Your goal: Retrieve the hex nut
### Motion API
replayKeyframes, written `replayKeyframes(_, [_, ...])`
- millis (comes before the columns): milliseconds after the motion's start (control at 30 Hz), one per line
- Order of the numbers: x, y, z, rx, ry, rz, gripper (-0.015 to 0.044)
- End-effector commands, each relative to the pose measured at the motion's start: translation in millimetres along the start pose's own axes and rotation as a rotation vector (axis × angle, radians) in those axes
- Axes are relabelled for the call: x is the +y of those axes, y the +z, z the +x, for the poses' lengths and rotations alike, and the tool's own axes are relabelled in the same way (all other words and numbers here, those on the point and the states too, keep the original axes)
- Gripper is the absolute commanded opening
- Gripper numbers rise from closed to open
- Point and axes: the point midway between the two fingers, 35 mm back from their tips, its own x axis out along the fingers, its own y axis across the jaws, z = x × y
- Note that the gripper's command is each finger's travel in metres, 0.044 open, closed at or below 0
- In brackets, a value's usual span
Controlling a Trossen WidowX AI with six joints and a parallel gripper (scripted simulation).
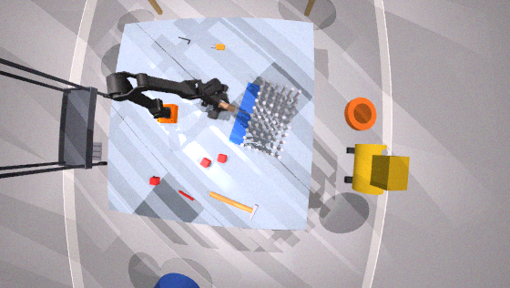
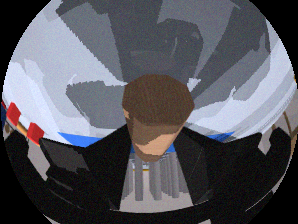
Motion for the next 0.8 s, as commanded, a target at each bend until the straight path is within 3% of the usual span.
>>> replayKeyframes(0, [1, 3, -3, 0.002, 0.001, 0.005, 0.0])
replayKeyframes(767, [1, 18, -12, 0.001, 0.001, 0.005, 0.0])
